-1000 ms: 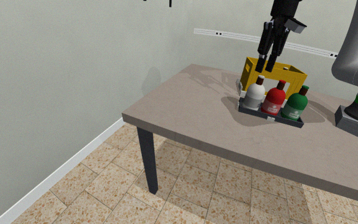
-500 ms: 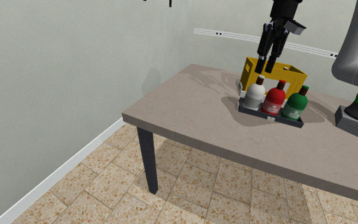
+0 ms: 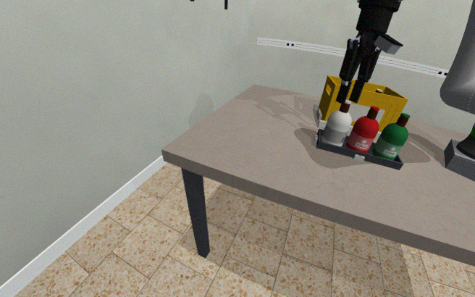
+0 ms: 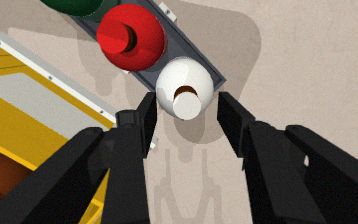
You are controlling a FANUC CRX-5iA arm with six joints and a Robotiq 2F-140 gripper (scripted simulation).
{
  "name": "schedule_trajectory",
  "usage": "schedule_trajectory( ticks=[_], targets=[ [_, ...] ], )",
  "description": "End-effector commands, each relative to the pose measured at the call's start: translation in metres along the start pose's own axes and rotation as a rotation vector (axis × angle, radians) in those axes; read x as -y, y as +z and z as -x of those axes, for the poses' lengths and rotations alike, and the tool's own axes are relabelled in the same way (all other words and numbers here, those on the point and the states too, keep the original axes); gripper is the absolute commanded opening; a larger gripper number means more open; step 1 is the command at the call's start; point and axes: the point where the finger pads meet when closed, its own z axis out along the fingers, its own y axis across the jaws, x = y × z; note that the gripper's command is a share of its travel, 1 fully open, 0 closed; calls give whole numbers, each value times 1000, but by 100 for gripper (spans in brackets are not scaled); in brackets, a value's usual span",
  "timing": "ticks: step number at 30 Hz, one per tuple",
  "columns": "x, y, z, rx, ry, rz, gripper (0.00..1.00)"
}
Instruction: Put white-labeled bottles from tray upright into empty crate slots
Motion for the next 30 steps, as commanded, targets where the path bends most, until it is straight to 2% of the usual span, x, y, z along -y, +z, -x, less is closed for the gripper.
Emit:
schedule_trajectory(
  ticks=[1,15,30],
  targets=[
    [0,1,0,1,0,2,44],
    [0,20,0,1,0,2,44],
    [0,26,0,1,0,2,44]
  ],
)
